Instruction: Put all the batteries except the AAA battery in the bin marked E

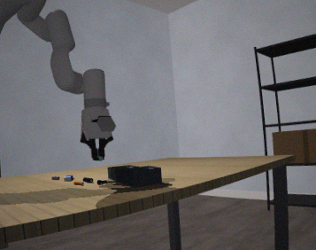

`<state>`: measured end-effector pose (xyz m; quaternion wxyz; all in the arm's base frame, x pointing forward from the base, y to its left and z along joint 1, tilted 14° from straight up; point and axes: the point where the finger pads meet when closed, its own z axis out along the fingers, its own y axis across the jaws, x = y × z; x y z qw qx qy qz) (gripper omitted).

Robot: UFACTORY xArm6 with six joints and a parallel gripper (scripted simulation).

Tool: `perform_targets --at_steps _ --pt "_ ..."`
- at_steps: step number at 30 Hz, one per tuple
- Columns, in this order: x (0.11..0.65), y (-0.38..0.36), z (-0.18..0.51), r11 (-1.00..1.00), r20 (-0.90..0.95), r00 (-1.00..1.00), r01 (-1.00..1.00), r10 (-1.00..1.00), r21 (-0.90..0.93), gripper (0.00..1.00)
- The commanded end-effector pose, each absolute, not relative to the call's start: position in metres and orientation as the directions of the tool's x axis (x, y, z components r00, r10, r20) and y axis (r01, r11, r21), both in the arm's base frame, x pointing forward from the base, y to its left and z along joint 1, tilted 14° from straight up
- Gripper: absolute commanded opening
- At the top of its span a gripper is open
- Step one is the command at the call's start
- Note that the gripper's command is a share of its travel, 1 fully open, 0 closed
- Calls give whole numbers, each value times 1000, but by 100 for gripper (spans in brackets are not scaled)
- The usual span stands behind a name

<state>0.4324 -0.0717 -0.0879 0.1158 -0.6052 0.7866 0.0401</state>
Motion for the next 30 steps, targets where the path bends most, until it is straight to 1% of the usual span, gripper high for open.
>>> perform_targets --at_steps 1,13,20,24,30 --pt "434 -91 -91 262 -232 -238 -962 -943 -81 0" --pt "430 -161 -106 262 -232 -238 -962 -943 -81 0" --pt "429 -186 -112 262 -231 -238 -962 -943 -81 0" --pt "427 -210 -117 424 -242 -403 -905 -883 -40 0" --pt "425 -245 -124 424 -242 -403 -905 -883 -40 0"
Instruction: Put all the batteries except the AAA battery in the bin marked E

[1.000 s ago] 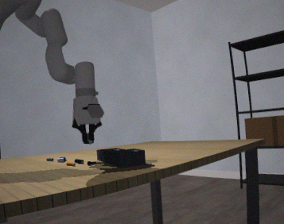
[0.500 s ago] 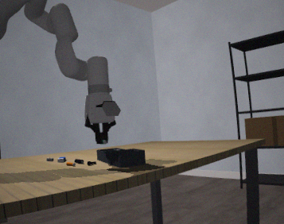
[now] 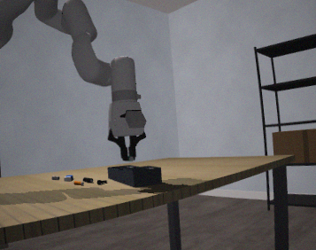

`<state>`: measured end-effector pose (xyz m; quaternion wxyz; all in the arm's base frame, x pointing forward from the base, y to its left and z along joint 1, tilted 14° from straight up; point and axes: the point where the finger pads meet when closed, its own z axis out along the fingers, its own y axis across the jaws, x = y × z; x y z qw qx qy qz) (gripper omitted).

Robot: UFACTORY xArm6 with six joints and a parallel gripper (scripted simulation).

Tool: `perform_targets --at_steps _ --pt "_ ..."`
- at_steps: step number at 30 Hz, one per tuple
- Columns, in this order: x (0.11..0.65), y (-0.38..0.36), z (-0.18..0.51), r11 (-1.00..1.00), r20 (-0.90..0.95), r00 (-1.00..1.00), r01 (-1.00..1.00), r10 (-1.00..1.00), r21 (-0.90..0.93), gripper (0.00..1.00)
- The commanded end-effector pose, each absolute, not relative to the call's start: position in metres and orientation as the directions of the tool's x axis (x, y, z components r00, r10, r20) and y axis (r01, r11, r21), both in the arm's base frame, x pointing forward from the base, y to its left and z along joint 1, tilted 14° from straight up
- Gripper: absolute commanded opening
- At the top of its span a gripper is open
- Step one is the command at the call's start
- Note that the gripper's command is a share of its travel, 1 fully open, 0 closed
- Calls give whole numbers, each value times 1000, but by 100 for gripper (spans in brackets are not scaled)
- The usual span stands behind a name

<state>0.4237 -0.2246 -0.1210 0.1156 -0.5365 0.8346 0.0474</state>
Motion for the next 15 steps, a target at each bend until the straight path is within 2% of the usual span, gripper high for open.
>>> perform_targets --at_steps 1,15 --pt "425 -245 -124 424 -242 -403 -905 -883 -40 0" --pt "425 -267 -129 424 -242 -403 -905 -883 -40 0"
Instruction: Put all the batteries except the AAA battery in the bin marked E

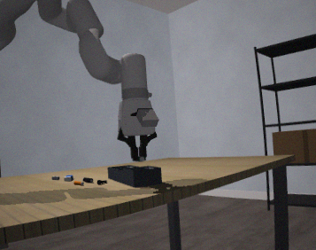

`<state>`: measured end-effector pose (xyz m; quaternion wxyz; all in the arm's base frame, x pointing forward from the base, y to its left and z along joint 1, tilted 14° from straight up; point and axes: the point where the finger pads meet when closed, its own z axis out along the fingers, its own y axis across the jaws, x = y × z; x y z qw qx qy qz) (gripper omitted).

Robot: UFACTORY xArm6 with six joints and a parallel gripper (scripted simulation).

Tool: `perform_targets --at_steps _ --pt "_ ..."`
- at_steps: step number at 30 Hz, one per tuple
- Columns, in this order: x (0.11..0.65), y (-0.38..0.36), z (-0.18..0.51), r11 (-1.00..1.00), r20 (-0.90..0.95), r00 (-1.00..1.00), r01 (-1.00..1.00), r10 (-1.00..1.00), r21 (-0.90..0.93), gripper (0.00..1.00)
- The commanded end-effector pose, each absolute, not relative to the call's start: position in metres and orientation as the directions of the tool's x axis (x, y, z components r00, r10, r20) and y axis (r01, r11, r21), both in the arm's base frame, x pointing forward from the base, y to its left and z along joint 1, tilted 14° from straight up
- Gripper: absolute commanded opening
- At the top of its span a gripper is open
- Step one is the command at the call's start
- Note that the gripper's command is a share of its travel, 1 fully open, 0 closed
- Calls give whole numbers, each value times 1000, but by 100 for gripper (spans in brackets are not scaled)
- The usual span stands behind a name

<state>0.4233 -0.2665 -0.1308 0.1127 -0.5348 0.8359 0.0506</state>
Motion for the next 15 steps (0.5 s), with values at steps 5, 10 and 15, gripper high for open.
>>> perform_targets --at_steps 5,10,15 --pt "425 -266 -129 424 -242 -403 -905 -883 -40 0" --pt "425 -265 -133 424 -242 -403 -905 -883 -40 0" --pt "426 -263 -142 424 -242 -403 -905 -883 -40 0"
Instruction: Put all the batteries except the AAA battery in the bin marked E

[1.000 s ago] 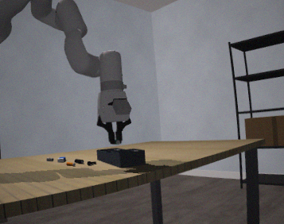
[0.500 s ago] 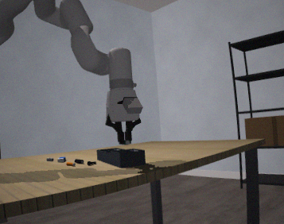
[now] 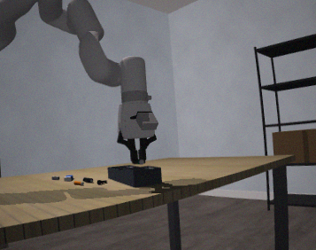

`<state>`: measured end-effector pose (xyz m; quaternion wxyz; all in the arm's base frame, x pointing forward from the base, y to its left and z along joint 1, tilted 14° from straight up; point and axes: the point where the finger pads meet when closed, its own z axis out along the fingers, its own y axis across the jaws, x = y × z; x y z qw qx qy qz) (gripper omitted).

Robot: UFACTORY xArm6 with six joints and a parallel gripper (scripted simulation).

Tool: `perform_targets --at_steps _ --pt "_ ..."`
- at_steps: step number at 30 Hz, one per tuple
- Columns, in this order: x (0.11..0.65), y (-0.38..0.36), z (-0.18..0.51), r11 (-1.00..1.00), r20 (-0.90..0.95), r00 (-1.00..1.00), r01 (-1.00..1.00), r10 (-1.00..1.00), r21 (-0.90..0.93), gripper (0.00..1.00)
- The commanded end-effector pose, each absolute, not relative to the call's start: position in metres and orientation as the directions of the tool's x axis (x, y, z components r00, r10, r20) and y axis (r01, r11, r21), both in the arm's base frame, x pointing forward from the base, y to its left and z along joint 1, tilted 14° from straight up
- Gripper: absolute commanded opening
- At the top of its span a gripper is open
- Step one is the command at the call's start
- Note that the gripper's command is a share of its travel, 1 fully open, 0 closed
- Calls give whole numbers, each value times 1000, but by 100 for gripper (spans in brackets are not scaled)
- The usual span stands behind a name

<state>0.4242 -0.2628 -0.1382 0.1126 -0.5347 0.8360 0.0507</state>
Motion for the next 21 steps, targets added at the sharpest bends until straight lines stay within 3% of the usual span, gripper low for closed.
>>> perform_targets --at_steps 1,21 --pt "427 -263 -144 424 -242 -403 -905 -883 -40 0" --pt "431 -255 -179 424 -242 -403 -905 -883 -40 0"
